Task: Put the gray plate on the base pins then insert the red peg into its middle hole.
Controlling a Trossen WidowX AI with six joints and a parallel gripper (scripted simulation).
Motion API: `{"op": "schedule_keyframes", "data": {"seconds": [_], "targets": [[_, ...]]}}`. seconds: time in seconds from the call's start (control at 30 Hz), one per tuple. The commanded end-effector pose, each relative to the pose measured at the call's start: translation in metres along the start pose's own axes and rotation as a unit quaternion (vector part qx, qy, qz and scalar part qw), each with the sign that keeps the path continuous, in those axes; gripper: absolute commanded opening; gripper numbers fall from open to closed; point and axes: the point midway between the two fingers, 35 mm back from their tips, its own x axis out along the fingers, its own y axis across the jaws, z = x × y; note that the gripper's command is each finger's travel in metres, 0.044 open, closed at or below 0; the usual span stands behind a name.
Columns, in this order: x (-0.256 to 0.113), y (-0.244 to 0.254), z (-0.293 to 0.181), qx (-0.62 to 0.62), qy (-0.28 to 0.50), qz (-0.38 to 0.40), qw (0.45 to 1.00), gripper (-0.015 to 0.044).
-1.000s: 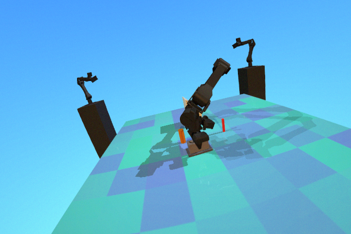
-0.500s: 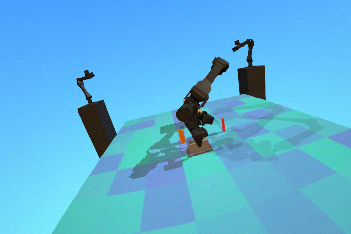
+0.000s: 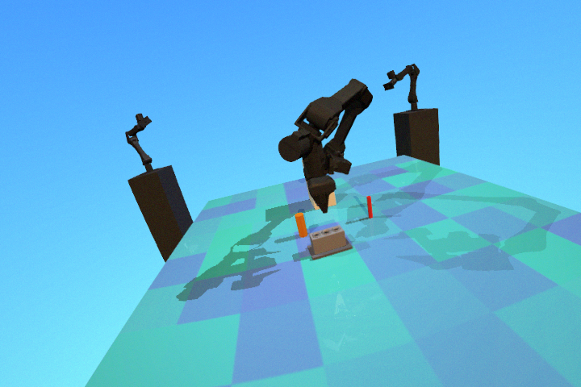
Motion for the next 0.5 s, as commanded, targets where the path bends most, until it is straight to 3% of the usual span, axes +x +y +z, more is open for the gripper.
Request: {"op": "schedule_keyframes", "data": {"seconds": [0.0,0.2,0.47], "targets": [[-0.006,0.009,0.026,0.132,0.002,0.001,0.991,0.044],[-0.01,0.03,0.068,0.391,0.003,0.001,0.921,0.044],[-0.01,0.064,0.115,0.667,0.003,0.001,0.745,0.044]]}}
